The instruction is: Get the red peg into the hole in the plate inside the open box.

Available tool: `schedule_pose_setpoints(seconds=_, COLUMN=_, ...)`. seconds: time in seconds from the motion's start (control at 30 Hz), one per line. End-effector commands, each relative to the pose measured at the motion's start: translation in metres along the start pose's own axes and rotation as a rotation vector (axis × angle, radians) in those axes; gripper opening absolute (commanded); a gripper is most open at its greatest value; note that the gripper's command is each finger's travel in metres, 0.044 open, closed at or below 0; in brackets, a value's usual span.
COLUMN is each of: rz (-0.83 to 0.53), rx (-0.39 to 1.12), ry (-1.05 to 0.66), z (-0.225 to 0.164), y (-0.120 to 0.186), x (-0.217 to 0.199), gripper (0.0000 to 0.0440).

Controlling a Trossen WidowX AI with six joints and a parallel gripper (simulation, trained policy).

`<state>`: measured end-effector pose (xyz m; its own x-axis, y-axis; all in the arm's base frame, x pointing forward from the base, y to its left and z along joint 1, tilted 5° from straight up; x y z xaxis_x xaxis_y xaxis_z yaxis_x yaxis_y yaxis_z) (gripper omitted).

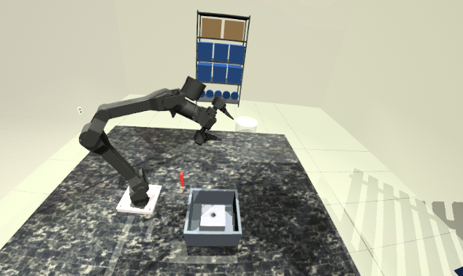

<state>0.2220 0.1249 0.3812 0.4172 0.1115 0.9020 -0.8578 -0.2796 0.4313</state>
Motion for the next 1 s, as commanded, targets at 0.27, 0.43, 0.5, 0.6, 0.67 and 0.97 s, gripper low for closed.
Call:
schedule_pose_setpoints(seconds=0.27, rz=-0.372, rx=0.062, ry=0.195, z=-0.009, y=0.001, x=-0.063, gripper=0.0440)
schedule_pose_setpoints(seconds=0.43, rz=-0.531, rx=0.094, ry=0.260, z=-0.014, y=0.001, x=-0.091, gripper=0.0440)
schedule_pose_setpoints(seconds=0.5, rz=-0.595, rx=0.107, ry=0.284, z=-0.016, y=0.001, x=-0.102, gripper=0.0440)
schedule_pose_setpoints(seconds=0.6, rz=-0.693, rx=0.124, ry=0.316, z=-0.019, y=0.001, x=-0.119, gripper=0.0440)
schedule_pose_setpoints(seconds=0.67, rz=-0.759, rx=0.135, ry=0.336, z=-0.021, y=0.000, x=-0.131, gripper=0.0440)
schedule_pose_setpoints(seconds=0.97, rz=-0.968, rx=0.147, ry=0.376, z=-0.031, y=-0.010, x=-0.179, gripper=0.0440)
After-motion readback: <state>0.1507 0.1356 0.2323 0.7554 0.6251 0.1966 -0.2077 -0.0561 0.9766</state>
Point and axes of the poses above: the point midway between the two fingers, 35 mm back from their tips, its own y axis back along the fingers, its own x axis across the jaws, z = x × y, the point moved 8 cm from there along y, back along the fingers, and after that the axes turned 13 degrees about -y, right-handed, at the moved point
